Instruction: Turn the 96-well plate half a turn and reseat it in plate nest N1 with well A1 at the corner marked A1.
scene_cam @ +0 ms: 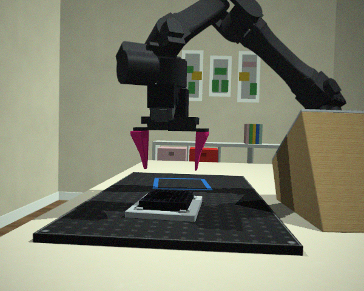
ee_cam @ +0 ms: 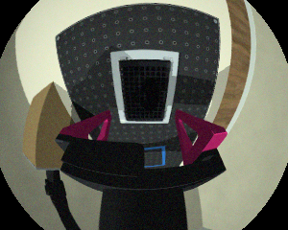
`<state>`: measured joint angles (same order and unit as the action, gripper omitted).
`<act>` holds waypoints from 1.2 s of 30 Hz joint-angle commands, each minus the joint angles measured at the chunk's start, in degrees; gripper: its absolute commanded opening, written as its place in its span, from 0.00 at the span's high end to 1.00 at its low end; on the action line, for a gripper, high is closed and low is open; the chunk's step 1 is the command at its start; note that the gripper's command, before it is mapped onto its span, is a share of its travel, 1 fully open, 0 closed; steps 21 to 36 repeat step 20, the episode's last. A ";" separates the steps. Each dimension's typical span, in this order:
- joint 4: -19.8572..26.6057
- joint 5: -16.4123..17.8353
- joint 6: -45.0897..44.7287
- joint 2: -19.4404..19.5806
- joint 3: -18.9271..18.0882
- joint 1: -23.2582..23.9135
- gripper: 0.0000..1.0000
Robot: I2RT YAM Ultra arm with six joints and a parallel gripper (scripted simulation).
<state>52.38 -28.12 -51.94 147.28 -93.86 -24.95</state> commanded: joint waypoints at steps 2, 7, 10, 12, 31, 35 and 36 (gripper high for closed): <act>2.81 0.65 1.00 -2.06 -2.01 -1.67 0.00; 4.17 0.76 1.45 -2.50 -2.71 -2.09 0.00; 4.18 0.76 1.46 -2.49 -2.73 -2.09 0.00; 4.19 0.76 1.46 -2.48 -2.74 -2.09 0.00; 4.18 0.76 1.46 -2.49 -2.74 -2.09 0.00; 4.18 0.76 1.46 -2.49 -2.74 -2.09 0.00; 4.18 0.76 1.46 -2.49 -2.74 -2.09 0.00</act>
